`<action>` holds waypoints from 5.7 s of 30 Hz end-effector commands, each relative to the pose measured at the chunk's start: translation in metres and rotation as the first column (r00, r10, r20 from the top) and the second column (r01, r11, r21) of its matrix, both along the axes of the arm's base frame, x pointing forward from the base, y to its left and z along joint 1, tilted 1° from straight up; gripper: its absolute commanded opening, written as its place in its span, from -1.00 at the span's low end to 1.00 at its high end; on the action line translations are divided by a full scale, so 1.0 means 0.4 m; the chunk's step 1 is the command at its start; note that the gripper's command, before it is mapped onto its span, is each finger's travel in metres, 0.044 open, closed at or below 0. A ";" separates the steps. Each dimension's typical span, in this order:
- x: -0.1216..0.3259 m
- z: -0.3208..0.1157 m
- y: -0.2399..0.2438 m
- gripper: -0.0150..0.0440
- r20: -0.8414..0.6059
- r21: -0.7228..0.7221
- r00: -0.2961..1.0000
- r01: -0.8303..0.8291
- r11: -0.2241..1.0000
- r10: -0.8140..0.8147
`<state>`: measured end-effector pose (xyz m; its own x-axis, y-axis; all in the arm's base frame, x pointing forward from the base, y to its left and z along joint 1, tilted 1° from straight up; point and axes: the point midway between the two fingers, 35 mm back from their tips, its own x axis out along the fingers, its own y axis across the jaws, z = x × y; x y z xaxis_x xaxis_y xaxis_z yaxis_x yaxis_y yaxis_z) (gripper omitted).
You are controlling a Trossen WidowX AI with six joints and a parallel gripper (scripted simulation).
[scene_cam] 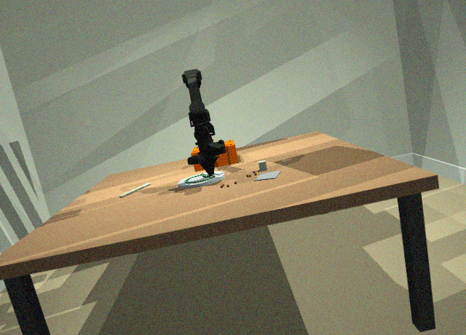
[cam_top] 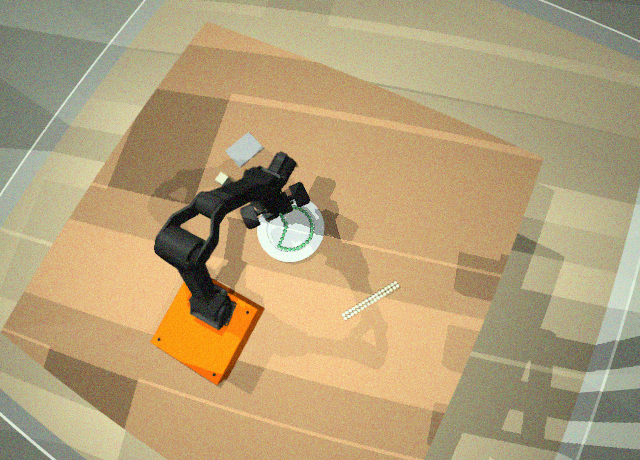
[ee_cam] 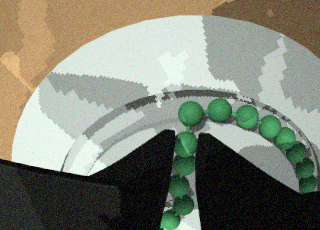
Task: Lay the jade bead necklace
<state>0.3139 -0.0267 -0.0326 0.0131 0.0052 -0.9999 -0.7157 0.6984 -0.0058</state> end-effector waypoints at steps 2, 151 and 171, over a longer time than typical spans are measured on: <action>0.002 0.007 0.005 -0.49 0.006 0.000 1.000 -0.005 1.000 0.005; -0.020 0.001 0.014 -0.49 0.007 0.000 1.000 -0.020 1.000 0.020; -0.032 -0.009 0.048 -0.49 0.005 0.002 1.000 -0.021 1.000 0.021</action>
<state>0.3016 -0.0080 -0.0331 0.0175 0.0066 -0.9998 -0.7332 0.6799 -0.0083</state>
